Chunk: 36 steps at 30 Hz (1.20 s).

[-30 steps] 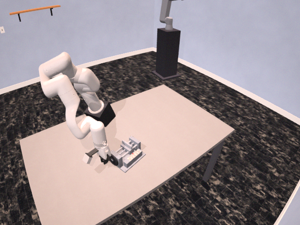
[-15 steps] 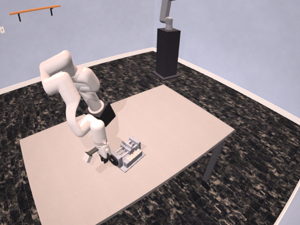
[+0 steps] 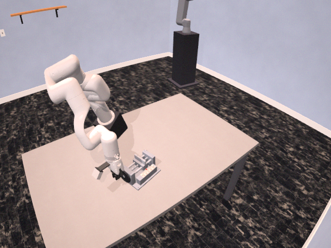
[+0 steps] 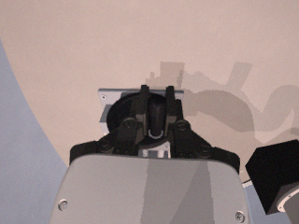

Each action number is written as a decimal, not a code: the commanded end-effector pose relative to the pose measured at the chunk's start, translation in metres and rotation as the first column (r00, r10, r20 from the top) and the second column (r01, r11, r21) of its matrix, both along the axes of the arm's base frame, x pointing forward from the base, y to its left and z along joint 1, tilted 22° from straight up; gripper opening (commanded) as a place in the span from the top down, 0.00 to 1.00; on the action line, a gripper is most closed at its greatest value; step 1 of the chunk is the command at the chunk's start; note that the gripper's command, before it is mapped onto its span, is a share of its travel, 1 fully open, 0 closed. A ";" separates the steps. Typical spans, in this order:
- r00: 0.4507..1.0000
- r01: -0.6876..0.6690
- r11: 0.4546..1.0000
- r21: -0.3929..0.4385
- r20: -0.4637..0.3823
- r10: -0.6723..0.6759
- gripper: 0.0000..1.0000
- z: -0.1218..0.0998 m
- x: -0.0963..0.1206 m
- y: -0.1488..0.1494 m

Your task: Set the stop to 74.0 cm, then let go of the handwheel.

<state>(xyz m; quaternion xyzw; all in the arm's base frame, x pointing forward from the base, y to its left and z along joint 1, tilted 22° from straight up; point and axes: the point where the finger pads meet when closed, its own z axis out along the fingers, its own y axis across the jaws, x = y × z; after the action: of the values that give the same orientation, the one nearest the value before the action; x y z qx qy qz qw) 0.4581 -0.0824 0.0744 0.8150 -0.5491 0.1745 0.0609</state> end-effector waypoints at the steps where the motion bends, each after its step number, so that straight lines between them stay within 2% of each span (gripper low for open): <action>1: 1.000 -0.006 1.000 0.003 0.010 0.006 0.94 0.005 0.009 0.005; 36: 1.000 -0.006 1.000 0.003 0.010 0.006 0.94 0.003 0.033 0.014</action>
<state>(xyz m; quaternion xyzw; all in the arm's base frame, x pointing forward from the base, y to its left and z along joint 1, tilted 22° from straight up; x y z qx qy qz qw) 0.4905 -0.0687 0.0771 0.8160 -0.5471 0.1779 0.0560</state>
